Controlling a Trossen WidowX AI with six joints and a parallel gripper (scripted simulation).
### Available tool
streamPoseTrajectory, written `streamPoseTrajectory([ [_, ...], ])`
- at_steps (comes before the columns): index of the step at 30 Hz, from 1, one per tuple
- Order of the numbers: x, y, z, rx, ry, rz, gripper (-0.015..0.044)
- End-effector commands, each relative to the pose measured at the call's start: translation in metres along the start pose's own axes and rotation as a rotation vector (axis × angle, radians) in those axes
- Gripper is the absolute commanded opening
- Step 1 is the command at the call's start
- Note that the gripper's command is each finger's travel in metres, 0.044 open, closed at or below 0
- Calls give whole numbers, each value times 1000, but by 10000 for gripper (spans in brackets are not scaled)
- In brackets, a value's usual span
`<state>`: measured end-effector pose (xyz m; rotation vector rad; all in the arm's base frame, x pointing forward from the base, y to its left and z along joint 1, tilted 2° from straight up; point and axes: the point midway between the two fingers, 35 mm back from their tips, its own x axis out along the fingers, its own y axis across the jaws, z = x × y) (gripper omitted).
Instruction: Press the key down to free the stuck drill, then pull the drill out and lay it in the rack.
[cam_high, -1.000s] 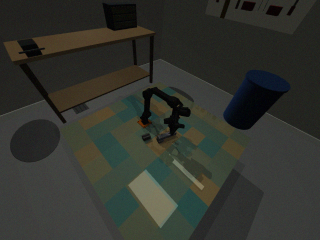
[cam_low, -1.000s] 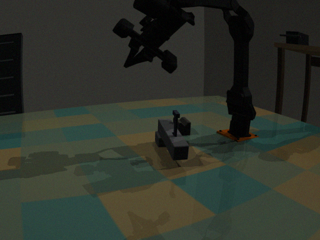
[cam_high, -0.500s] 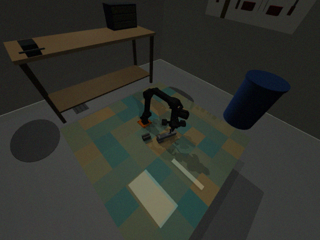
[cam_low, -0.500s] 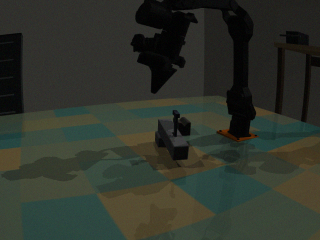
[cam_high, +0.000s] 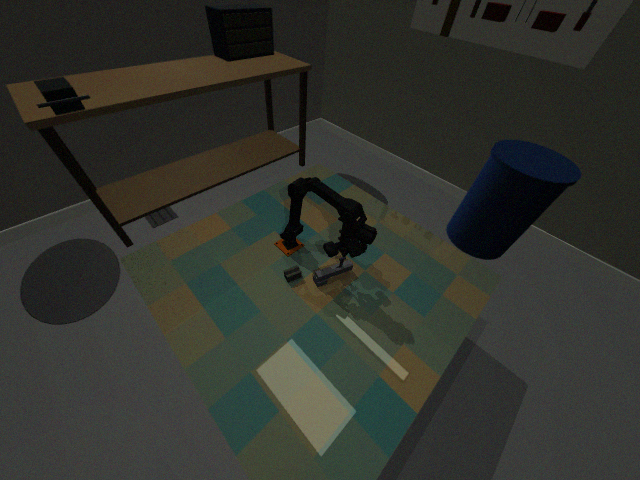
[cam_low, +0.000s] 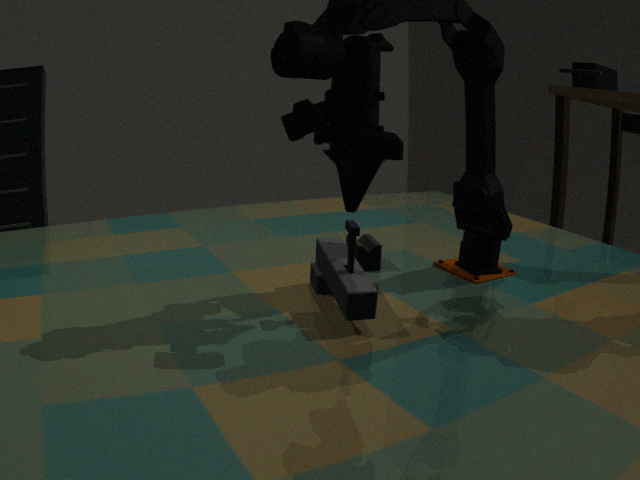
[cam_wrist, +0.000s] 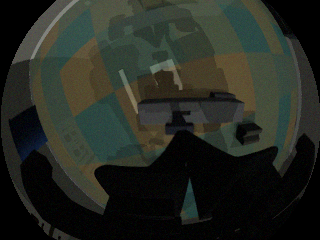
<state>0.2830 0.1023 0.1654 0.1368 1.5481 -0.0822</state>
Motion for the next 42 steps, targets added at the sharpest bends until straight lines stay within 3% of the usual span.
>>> streamPoseTrajectory([
  [1, 2, 0, 0, -5, 8, -1, 0],
  [42, 18, -1, -11, -14, 20, -2, 0],
])
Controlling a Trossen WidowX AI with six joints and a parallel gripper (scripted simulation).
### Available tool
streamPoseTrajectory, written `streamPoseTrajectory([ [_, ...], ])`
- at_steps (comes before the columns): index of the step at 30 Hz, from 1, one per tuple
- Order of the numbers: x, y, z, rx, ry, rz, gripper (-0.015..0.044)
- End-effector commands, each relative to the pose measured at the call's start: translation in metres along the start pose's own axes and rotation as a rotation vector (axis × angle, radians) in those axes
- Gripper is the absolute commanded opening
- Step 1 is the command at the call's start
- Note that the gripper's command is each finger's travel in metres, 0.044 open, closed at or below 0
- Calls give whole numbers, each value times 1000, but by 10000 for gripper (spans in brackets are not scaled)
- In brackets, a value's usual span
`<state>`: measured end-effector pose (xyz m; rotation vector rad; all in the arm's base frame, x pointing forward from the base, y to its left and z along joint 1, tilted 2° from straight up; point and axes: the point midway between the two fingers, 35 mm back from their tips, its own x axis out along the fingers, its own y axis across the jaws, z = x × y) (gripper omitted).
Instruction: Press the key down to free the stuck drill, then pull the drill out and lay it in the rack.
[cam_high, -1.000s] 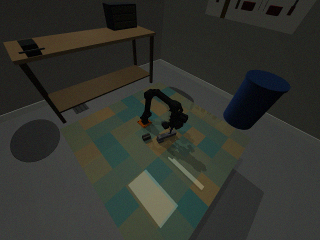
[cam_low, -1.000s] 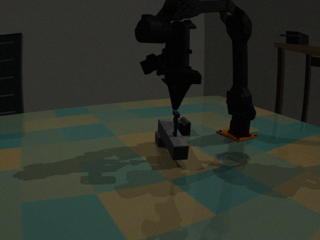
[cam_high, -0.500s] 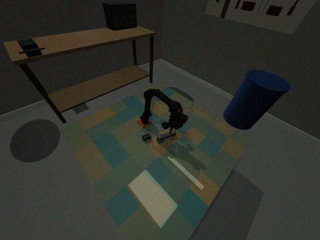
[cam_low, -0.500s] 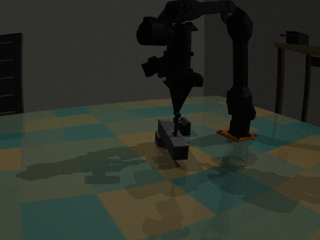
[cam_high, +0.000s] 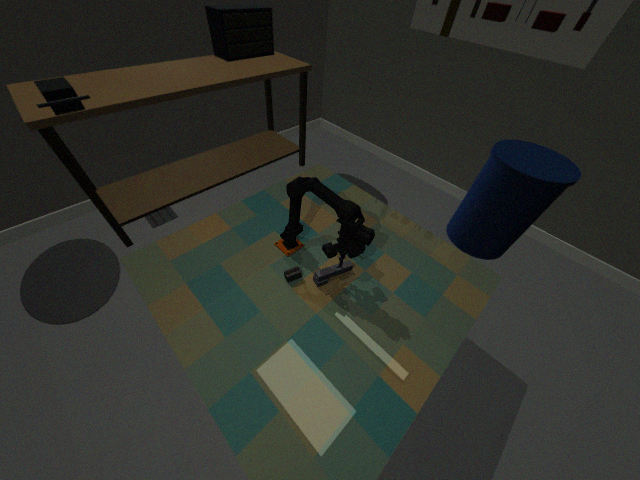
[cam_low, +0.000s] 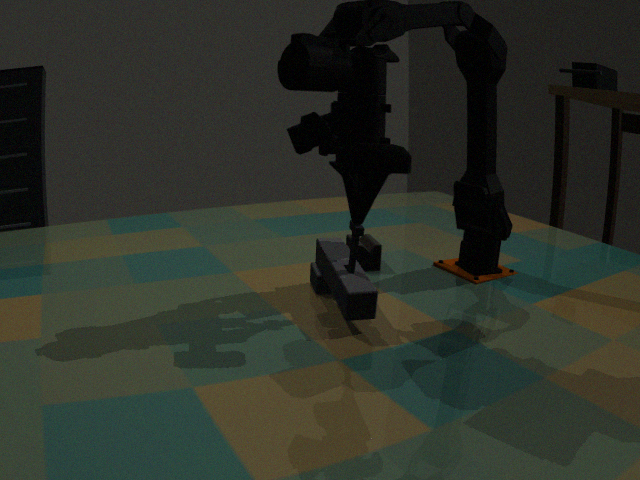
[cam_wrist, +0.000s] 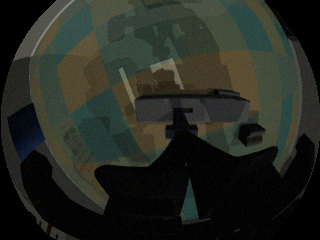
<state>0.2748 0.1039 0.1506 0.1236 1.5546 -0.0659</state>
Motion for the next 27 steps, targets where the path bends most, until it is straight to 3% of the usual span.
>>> streamPoseTrajectory([
  [1, 4, -1, -1, 5, 13, -3, 0],
  [27, 13, -1, 2, 5, 13, -3, 0],
])
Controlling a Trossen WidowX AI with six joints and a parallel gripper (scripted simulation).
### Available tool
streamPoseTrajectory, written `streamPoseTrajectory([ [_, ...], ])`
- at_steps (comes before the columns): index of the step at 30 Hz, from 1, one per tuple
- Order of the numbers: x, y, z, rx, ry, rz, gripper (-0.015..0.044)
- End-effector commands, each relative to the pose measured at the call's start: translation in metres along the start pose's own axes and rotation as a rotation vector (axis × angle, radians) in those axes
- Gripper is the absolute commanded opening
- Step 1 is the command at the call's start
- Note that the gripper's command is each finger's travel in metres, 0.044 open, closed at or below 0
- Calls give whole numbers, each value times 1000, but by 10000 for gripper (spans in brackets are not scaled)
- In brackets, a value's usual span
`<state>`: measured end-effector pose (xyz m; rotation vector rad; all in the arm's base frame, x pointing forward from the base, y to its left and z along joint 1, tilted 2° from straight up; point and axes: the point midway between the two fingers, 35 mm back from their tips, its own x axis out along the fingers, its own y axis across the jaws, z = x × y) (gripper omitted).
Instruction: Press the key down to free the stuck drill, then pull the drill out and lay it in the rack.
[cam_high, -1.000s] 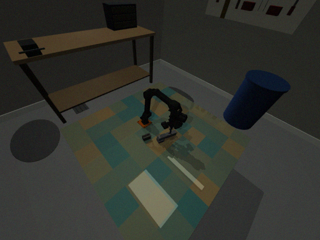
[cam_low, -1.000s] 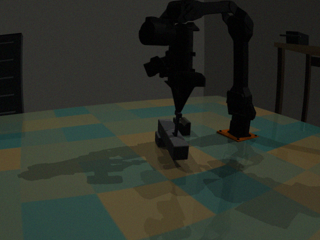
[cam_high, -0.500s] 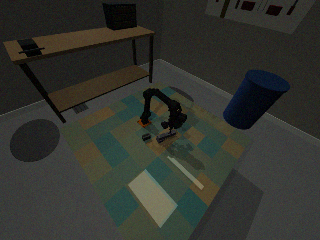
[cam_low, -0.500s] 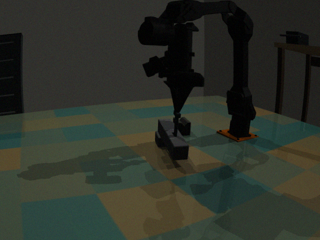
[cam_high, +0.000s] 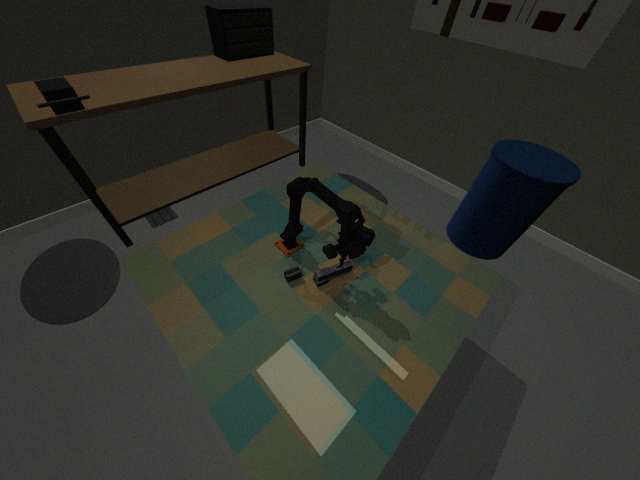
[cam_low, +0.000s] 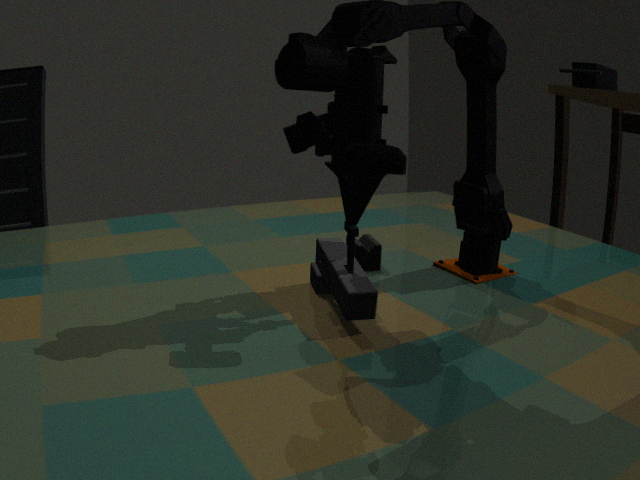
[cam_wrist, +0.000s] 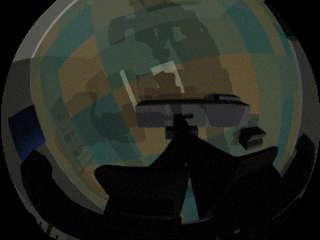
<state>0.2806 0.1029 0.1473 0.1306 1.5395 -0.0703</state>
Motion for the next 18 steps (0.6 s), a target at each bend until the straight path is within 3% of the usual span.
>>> streamPoseTrajectory([
  [1, 10, 0, -4, -2, 28, -6, 0],
  [18, 17, -1, -8, -2, 28, -6, 0],
])
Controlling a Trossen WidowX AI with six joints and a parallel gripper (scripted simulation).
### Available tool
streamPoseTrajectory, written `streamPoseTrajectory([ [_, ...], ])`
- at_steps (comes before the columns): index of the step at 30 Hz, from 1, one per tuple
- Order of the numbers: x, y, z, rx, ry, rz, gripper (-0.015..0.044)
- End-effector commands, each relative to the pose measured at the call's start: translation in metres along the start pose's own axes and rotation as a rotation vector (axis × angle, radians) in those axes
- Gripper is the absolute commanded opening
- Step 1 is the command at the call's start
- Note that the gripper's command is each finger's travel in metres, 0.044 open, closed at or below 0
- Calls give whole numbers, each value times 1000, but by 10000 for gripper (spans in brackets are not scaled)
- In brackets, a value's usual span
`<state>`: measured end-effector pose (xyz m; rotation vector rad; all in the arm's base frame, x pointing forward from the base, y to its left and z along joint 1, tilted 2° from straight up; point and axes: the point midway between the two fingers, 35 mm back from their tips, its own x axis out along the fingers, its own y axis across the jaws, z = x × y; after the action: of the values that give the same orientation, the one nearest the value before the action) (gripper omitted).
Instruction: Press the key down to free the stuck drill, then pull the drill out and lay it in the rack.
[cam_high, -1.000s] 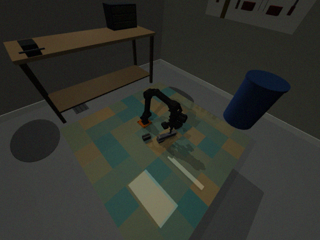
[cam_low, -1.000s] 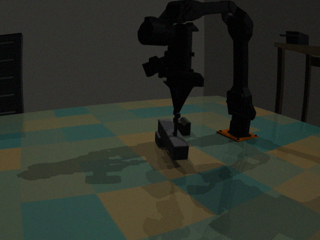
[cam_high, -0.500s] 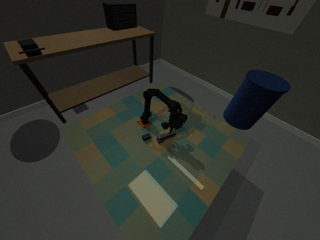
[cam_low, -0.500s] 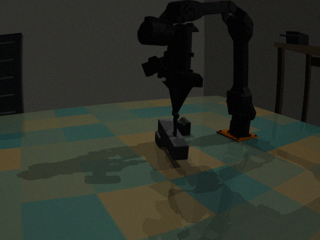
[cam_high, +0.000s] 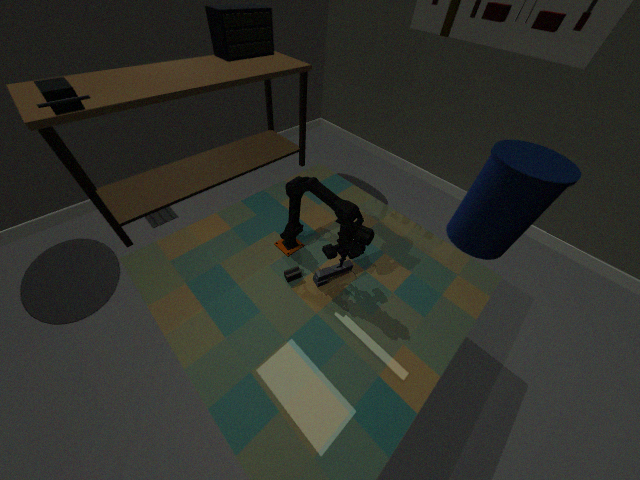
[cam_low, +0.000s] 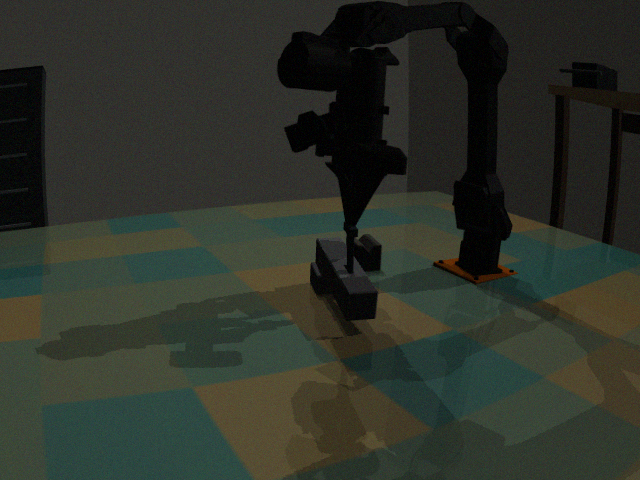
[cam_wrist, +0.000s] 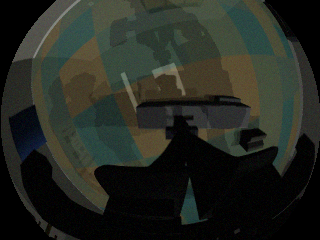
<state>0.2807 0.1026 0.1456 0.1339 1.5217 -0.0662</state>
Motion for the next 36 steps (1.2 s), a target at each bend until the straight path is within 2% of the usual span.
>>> streamPoseTrajectory([
  [1, 15, -1, -9, -2, 46, -12, 0],
  [36, 28, -2, -11, -2, 46, -12, 0],
])
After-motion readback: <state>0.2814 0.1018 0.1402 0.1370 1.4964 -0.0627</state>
